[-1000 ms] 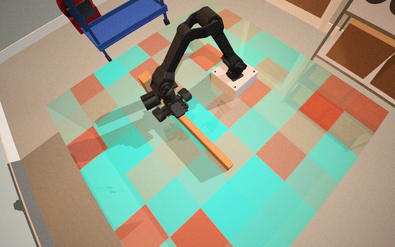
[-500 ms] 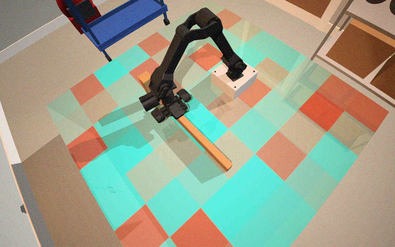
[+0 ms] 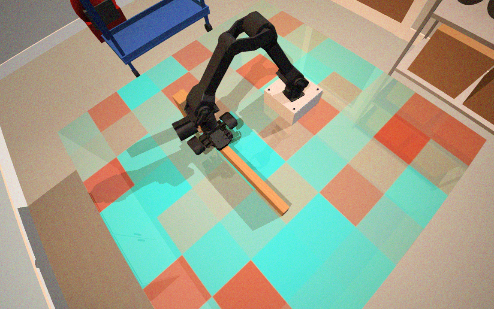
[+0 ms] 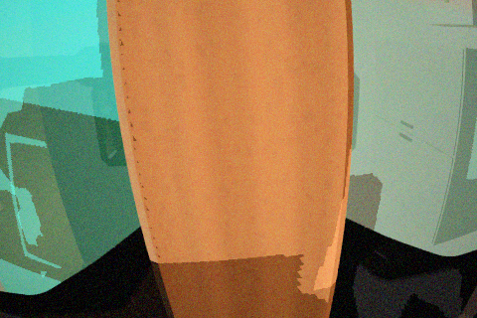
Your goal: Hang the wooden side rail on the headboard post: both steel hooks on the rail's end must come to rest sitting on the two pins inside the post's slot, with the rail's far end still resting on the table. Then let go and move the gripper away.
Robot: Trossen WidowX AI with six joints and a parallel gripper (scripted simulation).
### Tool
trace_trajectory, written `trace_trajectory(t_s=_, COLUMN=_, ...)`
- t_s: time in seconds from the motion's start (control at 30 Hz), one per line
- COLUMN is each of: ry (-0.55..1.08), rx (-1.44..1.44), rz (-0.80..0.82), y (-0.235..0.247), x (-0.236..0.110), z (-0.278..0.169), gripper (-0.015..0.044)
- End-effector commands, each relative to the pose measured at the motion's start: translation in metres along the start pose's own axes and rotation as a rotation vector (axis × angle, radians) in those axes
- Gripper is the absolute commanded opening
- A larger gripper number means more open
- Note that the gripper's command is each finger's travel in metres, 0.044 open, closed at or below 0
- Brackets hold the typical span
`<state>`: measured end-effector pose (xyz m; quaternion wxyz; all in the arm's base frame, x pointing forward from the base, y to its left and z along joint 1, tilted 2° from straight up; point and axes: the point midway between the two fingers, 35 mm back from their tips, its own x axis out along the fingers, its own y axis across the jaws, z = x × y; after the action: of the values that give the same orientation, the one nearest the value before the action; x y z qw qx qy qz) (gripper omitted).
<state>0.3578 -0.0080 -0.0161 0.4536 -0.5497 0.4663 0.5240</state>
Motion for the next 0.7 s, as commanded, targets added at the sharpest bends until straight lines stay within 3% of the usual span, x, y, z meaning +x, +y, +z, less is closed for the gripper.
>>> trace_trajectory(t_s=0.0, ry=-0.003, rx=0.015, rz=-0.021, y=-0.0086, x=-0.0004, z=-0.0002, gripper=0.0000)
trace_trajectory(t_s=0.67, ry=0.000, rx=0.000, rz=-0.001, y=-0.0053, x=-0.0002, z=0.0001, gripper=0.0000)
